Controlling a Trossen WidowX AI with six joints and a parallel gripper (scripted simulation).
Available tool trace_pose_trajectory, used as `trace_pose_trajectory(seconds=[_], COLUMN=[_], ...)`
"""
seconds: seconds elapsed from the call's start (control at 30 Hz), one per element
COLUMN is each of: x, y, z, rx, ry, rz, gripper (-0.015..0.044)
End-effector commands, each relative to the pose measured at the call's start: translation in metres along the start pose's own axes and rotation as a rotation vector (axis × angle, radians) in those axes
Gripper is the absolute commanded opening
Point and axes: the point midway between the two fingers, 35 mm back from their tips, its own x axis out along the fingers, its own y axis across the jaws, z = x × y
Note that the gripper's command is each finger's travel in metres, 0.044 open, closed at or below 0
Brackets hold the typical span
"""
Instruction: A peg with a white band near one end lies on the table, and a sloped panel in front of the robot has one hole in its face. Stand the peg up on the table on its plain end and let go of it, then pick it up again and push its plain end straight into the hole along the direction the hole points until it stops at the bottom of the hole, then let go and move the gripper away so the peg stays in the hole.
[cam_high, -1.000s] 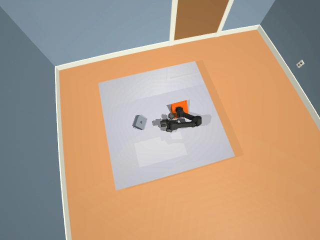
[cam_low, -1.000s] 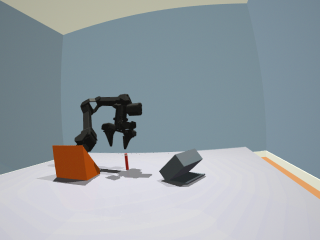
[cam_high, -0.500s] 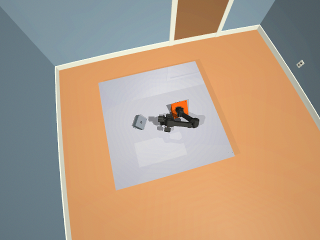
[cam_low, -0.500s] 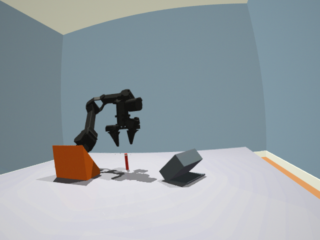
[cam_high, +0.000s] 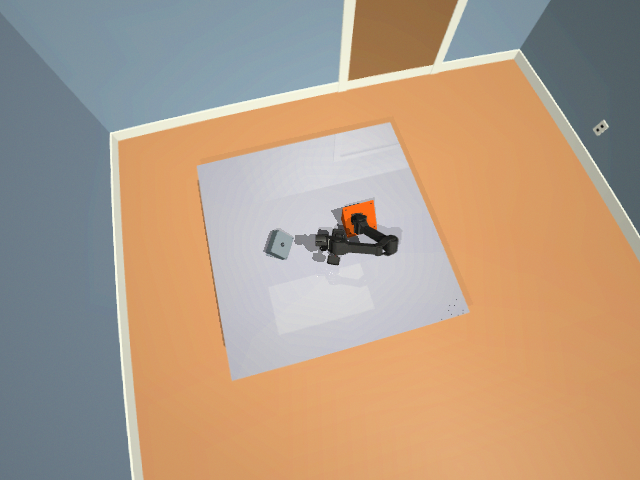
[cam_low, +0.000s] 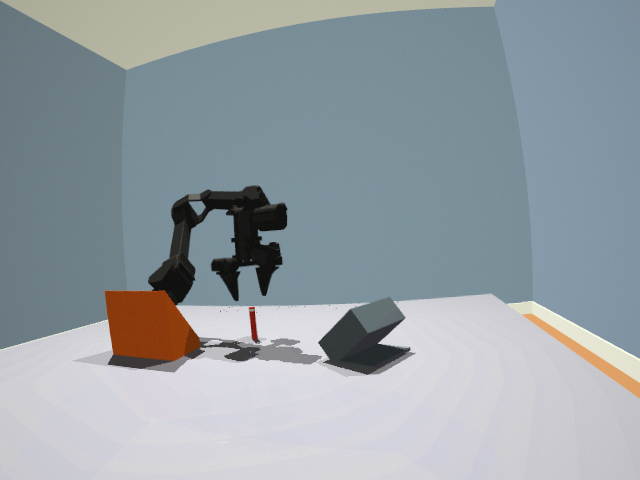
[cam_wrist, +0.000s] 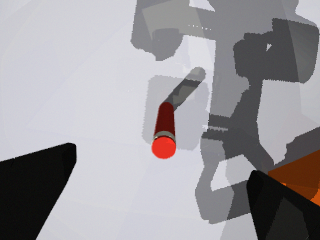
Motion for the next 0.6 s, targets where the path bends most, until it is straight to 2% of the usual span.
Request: trace_pose_trajectory(seconds=[0.0,0.57], x=[0.005,0.032], y=[0.001,0.000], z=[-0.001,0.002], rx=[0.003,0.002], ry=[-0.004,-0.008], rz=[0.003,-0.001], gripper=[0.0440,0.0440])
